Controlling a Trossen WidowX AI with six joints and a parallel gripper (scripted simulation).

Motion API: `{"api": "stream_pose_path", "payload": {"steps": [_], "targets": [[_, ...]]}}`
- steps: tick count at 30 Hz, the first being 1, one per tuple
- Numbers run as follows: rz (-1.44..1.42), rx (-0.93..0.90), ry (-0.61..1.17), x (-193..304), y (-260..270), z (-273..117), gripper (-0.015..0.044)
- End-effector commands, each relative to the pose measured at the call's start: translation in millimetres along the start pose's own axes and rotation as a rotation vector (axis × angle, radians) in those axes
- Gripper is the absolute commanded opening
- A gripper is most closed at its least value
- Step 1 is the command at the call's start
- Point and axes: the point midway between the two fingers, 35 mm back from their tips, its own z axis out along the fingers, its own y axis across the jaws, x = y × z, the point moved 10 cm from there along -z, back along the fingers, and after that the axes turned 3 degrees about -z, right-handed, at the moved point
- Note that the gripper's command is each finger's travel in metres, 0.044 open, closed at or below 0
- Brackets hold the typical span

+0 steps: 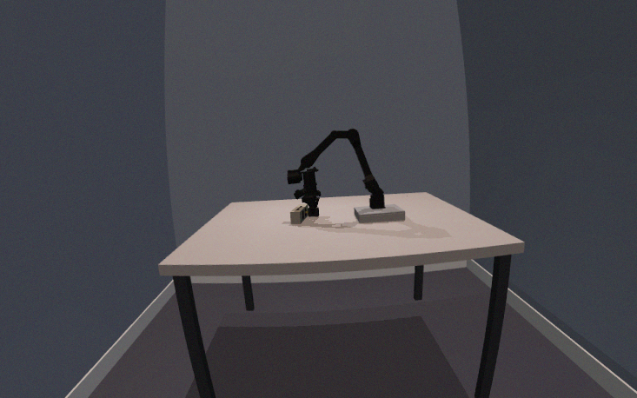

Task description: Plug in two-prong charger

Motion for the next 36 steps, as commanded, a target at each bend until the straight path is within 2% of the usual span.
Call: {"api": "stream_pose_path", "payload": {"steps": [1, 36], "targets": [[0.002, 0.001, -0.003, 1.9, 0.0, -0.4, 0.0], [0.002, 0.001, -0.002, 11.6, 0.0, 0.8, 0.0]]}}
